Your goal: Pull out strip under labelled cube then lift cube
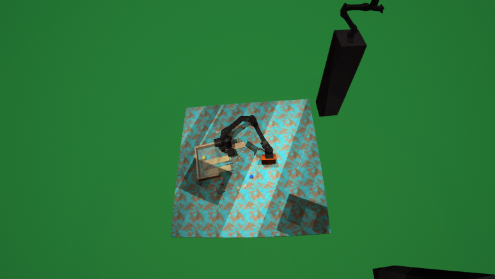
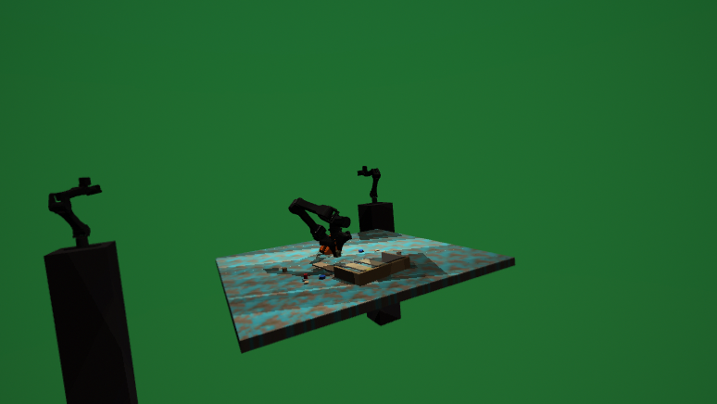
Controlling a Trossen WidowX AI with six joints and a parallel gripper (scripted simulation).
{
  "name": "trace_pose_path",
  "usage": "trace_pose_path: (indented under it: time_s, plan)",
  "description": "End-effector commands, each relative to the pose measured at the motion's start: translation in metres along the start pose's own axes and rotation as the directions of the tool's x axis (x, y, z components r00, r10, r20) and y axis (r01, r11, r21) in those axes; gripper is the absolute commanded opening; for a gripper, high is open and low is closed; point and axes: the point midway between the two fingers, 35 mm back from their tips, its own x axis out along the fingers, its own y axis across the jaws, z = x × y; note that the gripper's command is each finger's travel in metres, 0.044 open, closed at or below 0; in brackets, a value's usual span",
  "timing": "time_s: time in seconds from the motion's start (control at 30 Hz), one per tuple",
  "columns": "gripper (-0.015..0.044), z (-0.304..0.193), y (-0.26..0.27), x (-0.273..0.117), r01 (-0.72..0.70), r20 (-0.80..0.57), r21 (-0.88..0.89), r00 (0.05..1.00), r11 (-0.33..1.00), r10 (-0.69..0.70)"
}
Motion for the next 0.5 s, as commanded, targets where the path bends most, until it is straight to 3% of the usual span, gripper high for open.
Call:
trace_pose_path:
  time_s: [0.0,0.47]
  plan:
    - [0.0,-0.013,0.009,0.0,-0.004,0.0,0.004,1.0,1.0,0.004]
    - [0.0,-0.047,0.03,0.003,-0.004,-0.002,0.002,1.0,1.0,0.004]
